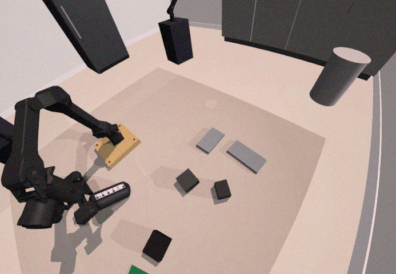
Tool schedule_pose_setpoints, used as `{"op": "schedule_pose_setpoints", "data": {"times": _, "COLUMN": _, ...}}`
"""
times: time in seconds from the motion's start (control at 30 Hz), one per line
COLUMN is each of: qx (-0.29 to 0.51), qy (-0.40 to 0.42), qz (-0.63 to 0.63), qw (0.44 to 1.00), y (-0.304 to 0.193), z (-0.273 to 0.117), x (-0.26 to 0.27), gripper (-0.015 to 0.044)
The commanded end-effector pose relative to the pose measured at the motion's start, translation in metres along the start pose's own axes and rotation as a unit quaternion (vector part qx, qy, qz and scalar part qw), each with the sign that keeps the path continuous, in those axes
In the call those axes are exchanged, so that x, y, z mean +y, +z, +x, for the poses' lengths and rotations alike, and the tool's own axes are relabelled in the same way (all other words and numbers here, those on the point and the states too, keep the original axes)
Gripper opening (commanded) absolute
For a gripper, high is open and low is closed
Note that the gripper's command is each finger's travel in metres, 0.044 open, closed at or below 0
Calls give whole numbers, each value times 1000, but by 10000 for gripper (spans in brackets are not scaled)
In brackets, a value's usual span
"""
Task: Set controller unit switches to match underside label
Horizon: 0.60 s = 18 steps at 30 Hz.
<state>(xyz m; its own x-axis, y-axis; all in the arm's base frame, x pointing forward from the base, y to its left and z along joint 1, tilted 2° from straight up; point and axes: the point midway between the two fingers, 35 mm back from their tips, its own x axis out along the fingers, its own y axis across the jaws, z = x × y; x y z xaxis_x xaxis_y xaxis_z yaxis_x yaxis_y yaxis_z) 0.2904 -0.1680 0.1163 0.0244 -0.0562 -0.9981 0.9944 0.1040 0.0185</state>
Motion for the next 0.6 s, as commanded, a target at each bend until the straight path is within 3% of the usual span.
{"op": "schedule_pose_setpoints", "data": {"times": 0.0, "qx": 2, "qy": 3, "qz": 0, "qw": 1000, "y": -5, "z": -4, "x": 1, "gripper": 335}}
{"op": "schedule_pose_setpoints", "data": {"times": 0.57, "qx": 2, "qy": 3, "qz": 0, "qw": 1000, "y": -16, "z": -13, "x": 1, "gripper": 335}}
